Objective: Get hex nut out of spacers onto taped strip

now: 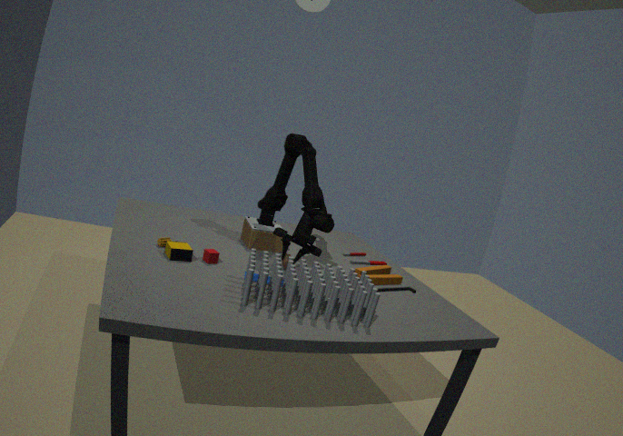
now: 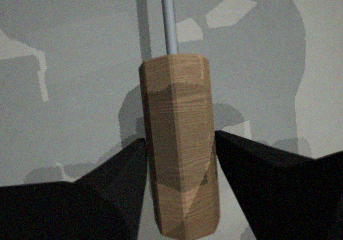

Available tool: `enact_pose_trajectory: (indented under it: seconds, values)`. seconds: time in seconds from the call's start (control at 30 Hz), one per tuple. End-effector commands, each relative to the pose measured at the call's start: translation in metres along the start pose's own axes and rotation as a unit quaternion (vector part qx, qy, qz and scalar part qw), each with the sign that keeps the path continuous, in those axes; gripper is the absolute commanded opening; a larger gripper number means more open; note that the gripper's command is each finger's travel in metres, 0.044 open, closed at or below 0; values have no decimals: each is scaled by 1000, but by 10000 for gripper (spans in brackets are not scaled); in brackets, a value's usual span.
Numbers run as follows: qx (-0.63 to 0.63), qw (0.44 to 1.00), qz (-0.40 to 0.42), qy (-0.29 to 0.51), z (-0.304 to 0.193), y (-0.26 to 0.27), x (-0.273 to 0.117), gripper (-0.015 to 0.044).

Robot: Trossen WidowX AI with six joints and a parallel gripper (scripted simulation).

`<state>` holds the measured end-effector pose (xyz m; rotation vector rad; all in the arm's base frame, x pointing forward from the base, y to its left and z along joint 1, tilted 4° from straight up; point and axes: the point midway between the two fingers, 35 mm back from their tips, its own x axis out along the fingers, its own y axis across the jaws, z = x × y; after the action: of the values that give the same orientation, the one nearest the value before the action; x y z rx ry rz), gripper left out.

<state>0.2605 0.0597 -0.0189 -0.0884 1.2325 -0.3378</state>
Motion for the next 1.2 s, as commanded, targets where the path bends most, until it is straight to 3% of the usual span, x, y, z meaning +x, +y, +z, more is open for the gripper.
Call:
enact_pose_trajectory:
  seconds: [0.0, 0.53, 0.93, 1.17]
  values:
    - [3, 1000, 0, -4, 3, -1, -4, 0]
    - [3, 1000, 0, -4, 10, -3, -16, 0]
    - [2, 1000, 1, -2, -29, -7, -33, 0]
    - [3, 1000, 1, -3, -21, -8, -50, 0]
